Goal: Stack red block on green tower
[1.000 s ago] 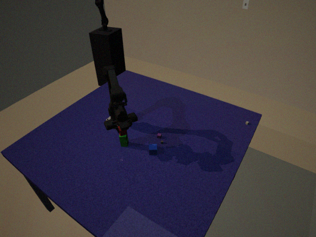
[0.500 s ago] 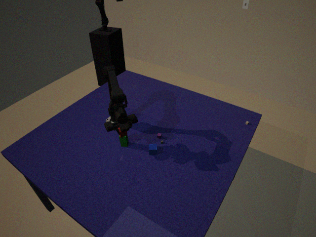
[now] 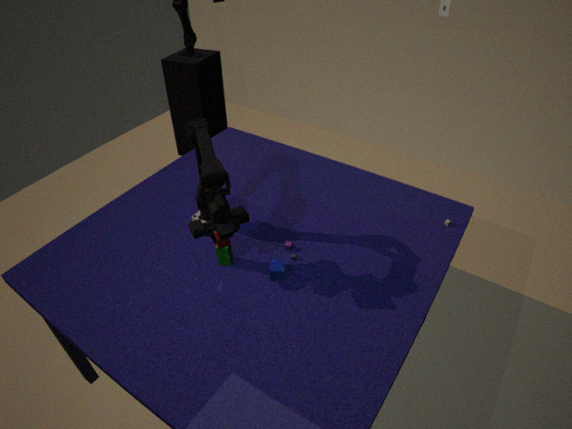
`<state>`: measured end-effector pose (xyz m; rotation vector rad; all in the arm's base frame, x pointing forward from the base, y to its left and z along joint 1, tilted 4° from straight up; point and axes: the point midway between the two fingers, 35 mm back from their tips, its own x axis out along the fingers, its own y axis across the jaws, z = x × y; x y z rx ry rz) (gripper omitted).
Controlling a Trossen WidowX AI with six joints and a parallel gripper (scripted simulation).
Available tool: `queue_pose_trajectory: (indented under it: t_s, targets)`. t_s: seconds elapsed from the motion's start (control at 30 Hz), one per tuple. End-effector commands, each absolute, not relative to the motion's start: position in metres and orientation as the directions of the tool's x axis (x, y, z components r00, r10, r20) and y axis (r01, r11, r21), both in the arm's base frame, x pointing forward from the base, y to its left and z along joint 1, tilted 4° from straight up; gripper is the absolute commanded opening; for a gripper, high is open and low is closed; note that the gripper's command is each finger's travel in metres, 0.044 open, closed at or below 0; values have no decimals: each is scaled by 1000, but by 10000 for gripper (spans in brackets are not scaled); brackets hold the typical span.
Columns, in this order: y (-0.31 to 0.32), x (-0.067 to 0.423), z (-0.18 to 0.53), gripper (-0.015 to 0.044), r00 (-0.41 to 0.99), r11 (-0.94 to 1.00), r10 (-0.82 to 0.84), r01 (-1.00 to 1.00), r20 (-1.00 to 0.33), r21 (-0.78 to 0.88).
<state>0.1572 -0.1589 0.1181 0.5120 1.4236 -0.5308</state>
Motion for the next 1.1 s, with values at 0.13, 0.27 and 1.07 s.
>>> queue_pose_trajectory:
  t_s: [0.13, 0.27, 1.07]
  targets:
    - [-159, 157, 118, 236, 73, 782, -38, 624, -997, 16]
    - [-159, 157, 118, 341, 73, 782, -38, 624, -997, 16]
    - [-159, 157, 118, 440, 73, 782, -38, 624, -997, 16]
